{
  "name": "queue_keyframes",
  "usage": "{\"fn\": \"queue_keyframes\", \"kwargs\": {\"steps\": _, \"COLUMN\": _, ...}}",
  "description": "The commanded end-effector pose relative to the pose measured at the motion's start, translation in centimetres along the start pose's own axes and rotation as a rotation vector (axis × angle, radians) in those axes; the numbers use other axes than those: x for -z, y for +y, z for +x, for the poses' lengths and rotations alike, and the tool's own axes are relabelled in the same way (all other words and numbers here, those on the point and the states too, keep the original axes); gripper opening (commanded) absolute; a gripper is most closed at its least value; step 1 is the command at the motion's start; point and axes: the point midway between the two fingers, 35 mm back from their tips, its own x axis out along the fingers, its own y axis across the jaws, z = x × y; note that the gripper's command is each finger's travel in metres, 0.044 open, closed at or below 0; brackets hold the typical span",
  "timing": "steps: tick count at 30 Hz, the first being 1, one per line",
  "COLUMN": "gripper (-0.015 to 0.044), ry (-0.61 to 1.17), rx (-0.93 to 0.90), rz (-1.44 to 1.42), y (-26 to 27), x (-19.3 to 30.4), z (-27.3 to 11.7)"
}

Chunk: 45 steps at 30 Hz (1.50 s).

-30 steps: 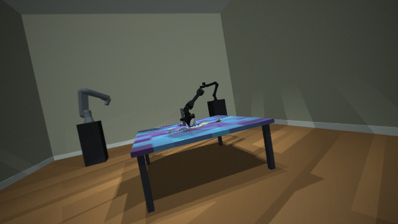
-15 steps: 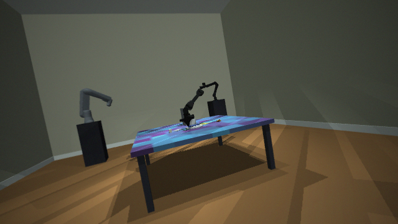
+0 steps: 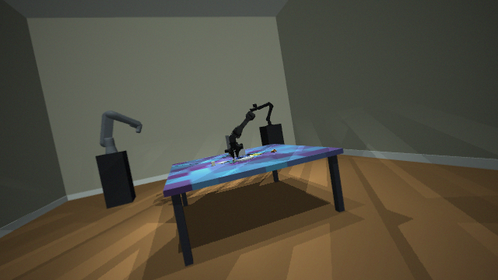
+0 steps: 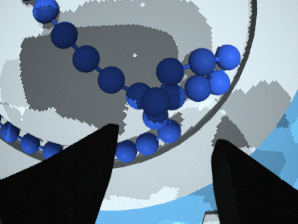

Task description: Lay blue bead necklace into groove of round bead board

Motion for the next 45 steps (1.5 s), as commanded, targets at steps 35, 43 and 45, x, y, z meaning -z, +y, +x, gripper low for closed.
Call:
{"fn": "queue_keyframes", "kwargs": {"steps": 35, "gripper": 0.0177, "ry": 0.001, "rx": -0.004, "rz": -0.718, "y": 4.8, "x": -4.3, "z": -3.5}}
{"fn": "queue_keyframes", "kwargs": {"steps": 43, "gripper": 0.012, "ry": 0.0, "rx": -0.005, "rz": -0.776, "y": 5.2, "x": -4.6, "z": -3.6}}
{"fn": "queue_keyframes", "kwargs": {"steps": 45, "gripper": 0.012, "ry": 0.0, "rx": -0.005, "rz": -0.776, "y": 5.2, "x": -4.6, "z": -3.6}}
